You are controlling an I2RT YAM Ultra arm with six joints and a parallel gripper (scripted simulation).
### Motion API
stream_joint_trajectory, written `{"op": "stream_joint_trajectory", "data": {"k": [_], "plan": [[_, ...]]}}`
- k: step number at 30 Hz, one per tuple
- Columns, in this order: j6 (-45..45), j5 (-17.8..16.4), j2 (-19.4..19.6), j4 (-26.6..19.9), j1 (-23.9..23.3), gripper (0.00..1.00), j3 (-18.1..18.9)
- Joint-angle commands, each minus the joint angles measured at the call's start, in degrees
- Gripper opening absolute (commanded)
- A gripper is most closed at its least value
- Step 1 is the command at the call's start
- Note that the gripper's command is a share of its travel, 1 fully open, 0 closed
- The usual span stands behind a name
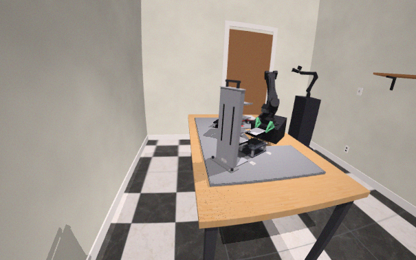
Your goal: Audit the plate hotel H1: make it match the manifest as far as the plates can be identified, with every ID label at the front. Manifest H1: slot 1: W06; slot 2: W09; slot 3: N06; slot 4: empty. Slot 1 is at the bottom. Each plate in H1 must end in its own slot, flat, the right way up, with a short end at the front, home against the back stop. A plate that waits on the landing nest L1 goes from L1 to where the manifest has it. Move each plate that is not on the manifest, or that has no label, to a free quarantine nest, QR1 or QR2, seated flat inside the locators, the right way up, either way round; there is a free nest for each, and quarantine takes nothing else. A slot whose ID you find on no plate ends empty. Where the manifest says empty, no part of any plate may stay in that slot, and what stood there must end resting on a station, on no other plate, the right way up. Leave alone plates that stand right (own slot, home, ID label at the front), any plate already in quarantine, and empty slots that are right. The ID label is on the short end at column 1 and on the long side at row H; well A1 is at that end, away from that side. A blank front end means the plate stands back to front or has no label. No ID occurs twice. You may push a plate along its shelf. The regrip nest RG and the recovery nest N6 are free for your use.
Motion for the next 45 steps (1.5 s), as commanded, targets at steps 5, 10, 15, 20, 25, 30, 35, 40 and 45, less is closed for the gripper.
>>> {"op": "stream_joint_trajectory", "data": {"k": [5, 10, 15, 20, 25, 30, 35, 40, 45], "plan": [[0.59, 1.35, -3.85, -4.88, 0.78, 0.86, 3.21], [0.71, 1.5, -5.09, -6.85, 0.84, 0.86, 3.87], [0.71, 1.4, -5.95, -8.13, 1.02, 0.86, 4.34], [0.87, 1.57, -7.54, -10.77, 1.23, 0.86, 5.31], [1.03, 1.76, -8.86, -13.15, 1.48, 0.86, 6.29], [1.16, 1.91, -9.58, -14.51, 1.66, 0.86, 6.87], [1.33, 2.08, -10.74, -16.71, 1.88, 0.86, 7.83], [1.5, 2.28, -11.77, -18.86, 2.13, 0.86, 8.85], [1.61, 2.4, -12.31, -20.05, 2.28, 0.86, 9.45]]}}
